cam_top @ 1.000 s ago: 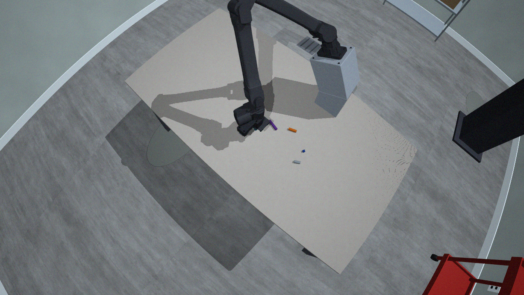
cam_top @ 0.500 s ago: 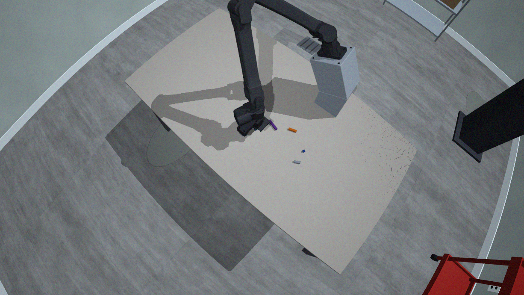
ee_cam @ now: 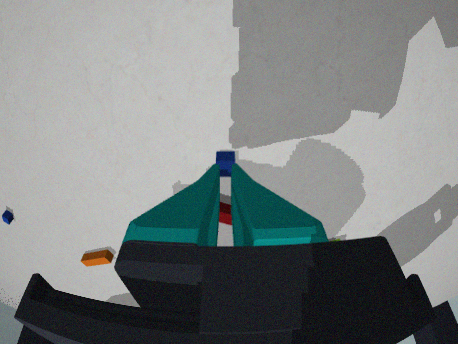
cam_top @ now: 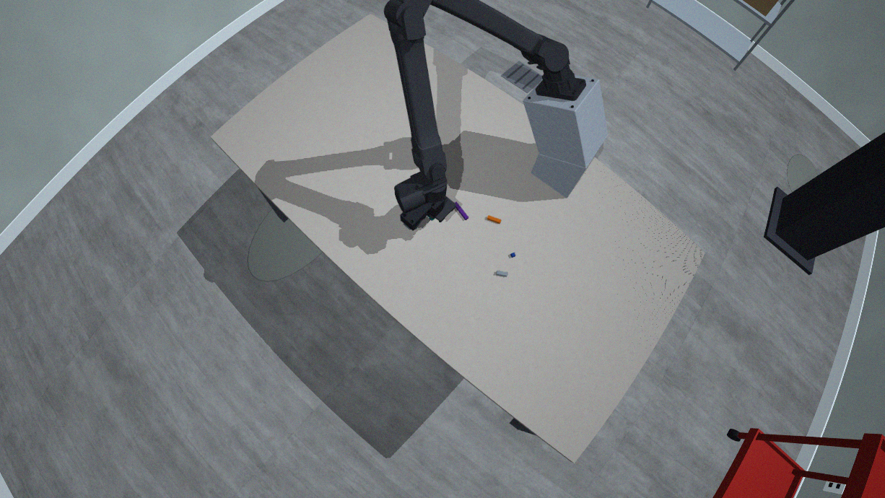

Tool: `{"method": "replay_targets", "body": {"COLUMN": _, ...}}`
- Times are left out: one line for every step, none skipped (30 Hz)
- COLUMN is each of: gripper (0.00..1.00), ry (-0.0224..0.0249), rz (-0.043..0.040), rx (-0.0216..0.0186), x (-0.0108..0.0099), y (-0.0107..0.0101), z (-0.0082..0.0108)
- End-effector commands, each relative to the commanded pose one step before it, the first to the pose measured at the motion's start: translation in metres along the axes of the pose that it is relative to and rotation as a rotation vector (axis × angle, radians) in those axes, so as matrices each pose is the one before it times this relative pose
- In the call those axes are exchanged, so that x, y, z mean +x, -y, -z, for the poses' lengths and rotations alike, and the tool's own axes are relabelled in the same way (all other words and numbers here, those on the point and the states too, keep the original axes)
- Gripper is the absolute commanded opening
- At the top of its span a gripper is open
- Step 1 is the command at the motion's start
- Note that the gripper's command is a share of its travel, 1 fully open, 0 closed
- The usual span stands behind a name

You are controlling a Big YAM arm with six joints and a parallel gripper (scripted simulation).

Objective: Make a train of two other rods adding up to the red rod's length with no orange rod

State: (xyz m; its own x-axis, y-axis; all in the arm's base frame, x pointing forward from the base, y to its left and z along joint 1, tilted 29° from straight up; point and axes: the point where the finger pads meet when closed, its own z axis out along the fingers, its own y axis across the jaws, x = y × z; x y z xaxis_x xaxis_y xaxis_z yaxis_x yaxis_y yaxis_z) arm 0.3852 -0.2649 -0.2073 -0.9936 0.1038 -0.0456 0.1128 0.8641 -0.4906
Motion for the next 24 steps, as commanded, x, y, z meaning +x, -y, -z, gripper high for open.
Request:
{"method": "replay_targets", "body": {"gripper": 0.05, "ry": 0.00284, "rz": 0.02176, "rx": -0.00302, "x": -0.00262, "y": -0.00881, "z": -0.00591}}
{"method": "replay_targets", "body": {"gripper": 0.05, "ry": 0.00084, "rz": -0.00089, "rx": 0.00050, "x": -0.00029, "y": 0.00048, "z": -0.00029}}
{"method": "replay_targets", "body": {"gripper": 0.05, "ry": 0.00000, "rz": 0.00000, "rx": 0.00000, "x": 0.00000, "y": 0.00000, "z": 0.00000}}
{"method": "replay_targets", "body": {"gripper": 0.05, "ry": 0.00000, "rz": 0.00000, "rx": 0.00000, "x": 0.00000, "y": 0.00000, "z": 0.00000}}
{"method": "replay_targets", "body": {"gripper": 0.05, "ry": 0.00095, "rz": -0.00242, "rx": 0.00066, "x": -0.00013, "y": 0.00071, "z": -0.00053}}
{"method": "replay_targets", "body": {"gripper": 0.05, "ry": 0.00120, "rz": -0.00184, "rx": 0.00092, "x": -0.00006, "y": 0.00100, "z": -0.00079}}
{"method": "replay_targets", "body": {"gripper": 0.05, "ry": -0.00121, "rz": -0.00154, "rx": 0.00010, "x": 0.00065, "y": 0.00105, "z": -0.00107}}
{"method": "replay_targets", "body": {"gripper": 0.05, "ry": -0.00181, "rz": -0.00275, "rx": 0.00000, "x": 0.00089, "y": 0.00128, "z": -0.00133}}
{"method": "replay_targets", "body": {"gripper": 0.05, "ry": -0.00213, "rz": -0.00373, "rx": 0.00000, "x": 0.00105, "y": 0.00152, "z": -0.00158}}
{"method": "replay_targets", "body": {"gripper": 0.05, "ry": -0.00242, "rz": -0.00423, "rx": 0.00000, "x": 0.00120, "y": 0.00172, "z": -0.00179}}
{"method": "replay_targets", "body": {"gripper": 0.05, "ry": -0.00020, "rz": -0.00032, "rx": -0.00020, "x": 0.00016, "y": 0.00009, "z": -0.00100}}
{"method": "replay_targets", "body": {"gripper": 0.05, "ry": 0.00001, "rz": 0.00004, "rx": -0.00023, "x": 0.00006, "y": -0.00006, "z": -0.00097}}
{"method": "replay_targets", "body": {"gripper": 0.05, "ry": 0.00001, "rz": 0.00005, "rx": -0.00024, "x": 0.00006, "y": -0.00006, "z": -0.00100}}
{"method": "replay_targets", "body": {"gripper": 0.05, "ry": 0.00001, "rz": 0.00005, "rx": -0.00024, "x": 0.00006, "y": -0.00006, "z": -0.00100}}
{"method": "replay_targets", "body": {"gripper": 0.05, "ry": 0.00001, "rz": 0.00004, "rx": -0.00023, "x": 0.00006, "y": -0.00006, "z": -0.00097}}
{"method": "replay_targets", "body": {"gripper": 0.05, "ry": -0.00006, "rz": 0.00004, "rx": -0.00005, "x": 0.00007, "y": -0.00003, "z": -0.00092}}
{"method": "replay_targets", "body": {"gripper": 0.05, "ry": -0.00009, "rz": 0.00004, "rx": 0.00004, "x": 0.00006, "y": -0.00001, "z": -0.00084}}
{"method": "replay_targets", "body": {"gripper": 0.05, "ry": -0.00006, "rz": 0.00003, "rx": 0.00000, "x": 0.00006, "y": -0.00002, "z": -0.00074}}
{"method": "replay_targets", "body": {"gripper": 0.05, "ry": 0.00209, "rz": 0.00381, "rx": -0.00018, "x": -0.00097, "y": -0.00158, "z": 0.00021}}
{"method": "replay_targets", "body": {"gripper": 0.05, "ry": 0.00000, "rz": 0.00000, "rx": 0.00000, "x": 0.00000, "y": 0.00000, "z": 0.00000}}
{"method": "replay_targets", "body": {"gripper": 0.05, "ry": 0.00000, "rz": 0.00000, "rx": 0.00000, "x": 0.00000, "y": 0.00000, "z": 0.00000}}
{"method": "replay_targets", "body": {"gripper": 0.05, "ry": 0.00396, "rz": 0.00630, "rx": -0.00035, "x": -0.00187, "y": -0.00298, "z": 0.00105}}
{"method": "replay_targets", "body": {"gripper": 0.05, "ry": -0.00116, "rz": -0.00233, "rx": 0.00021, "x": 0.00055, "y": 0.00080, "z": -0.00079}}
{"method": "replay_targets", "body": {"gripper": 0.05, "ry": -0.00080, "rz": -0.00192, "rx": 0.00020, "x": 0.00038, "y": 0.00055, "z": -0.00053}}
